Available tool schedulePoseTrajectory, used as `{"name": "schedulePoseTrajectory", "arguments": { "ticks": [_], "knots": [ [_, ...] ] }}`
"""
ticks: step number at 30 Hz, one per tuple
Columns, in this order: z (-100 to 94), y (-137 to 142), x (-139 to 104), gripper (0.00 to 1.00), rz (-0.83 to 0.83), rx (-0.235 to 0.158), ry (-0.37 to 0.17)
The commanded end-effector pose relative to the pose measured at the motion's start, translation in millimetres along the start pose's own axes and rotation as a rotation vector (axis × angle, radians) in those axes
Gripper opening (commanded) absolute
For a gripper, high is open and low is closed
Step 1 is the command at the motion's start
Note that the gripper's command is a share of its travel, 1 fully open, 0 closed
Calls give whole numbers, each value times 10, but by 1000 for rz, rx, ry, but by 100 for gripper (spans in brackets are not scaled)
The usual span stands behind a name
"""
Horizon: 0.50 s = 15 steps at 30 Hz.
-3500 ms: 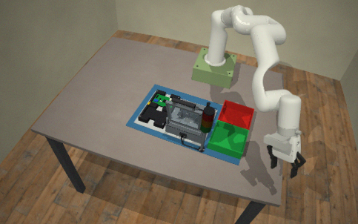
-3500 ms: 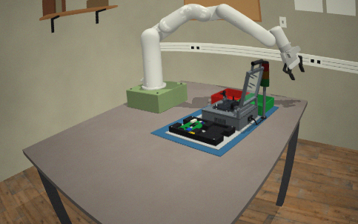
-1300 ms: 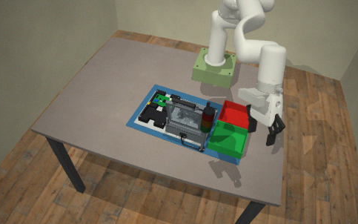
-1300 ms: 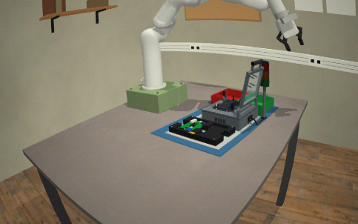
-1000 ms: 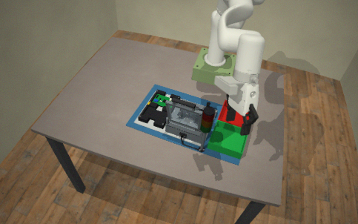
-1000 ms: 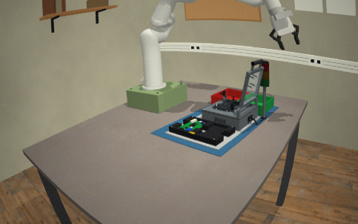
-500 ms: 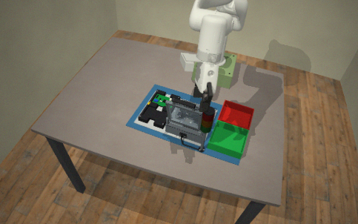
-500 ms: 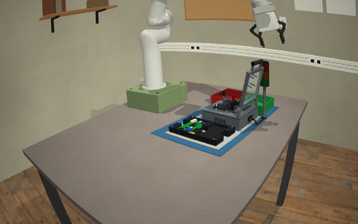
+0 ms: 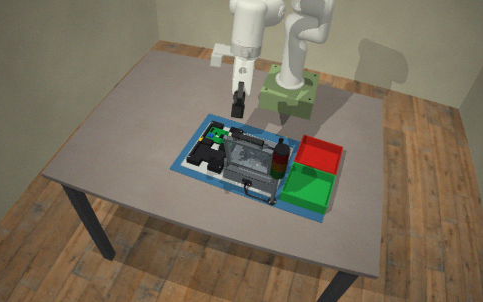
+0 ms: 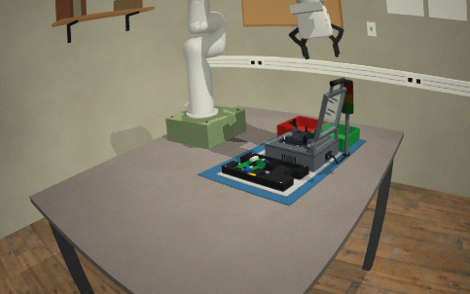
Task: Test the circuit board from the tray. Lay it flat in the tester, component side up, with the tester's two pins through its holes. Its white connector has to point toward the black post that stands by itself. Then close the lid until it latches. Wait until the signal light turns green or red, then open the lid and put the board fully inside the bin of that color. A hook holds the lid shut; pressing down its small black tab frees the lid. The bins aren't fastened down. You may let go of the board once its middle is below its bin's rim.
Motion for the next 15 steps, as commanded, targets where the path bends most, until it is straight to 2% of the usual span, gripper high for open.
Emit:
{"name": "schedulePoseTrajectory", "arguments": {
  "ticks": [1, 12, 14, 15],
  "knots": [
    [-69, 353, 228, 100, 56, -24, 2],
    [-122, 1394, 605, 100, 218, -109, -11],
    [-122, 1394, 605, 100, 218, -109, -11],
    [-125, 1612, 646, 100, 252, -126, -16]
  ]
}}
Point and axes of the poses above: the point where the finger pads meet when closed, its own z axis out along the fingers, its own y axis across the jaws, x = y × z, the point moved 1 cm from there along -z, back along the fingers, and after that the axes turned 2 degrees about z, right-handed, at the moved point
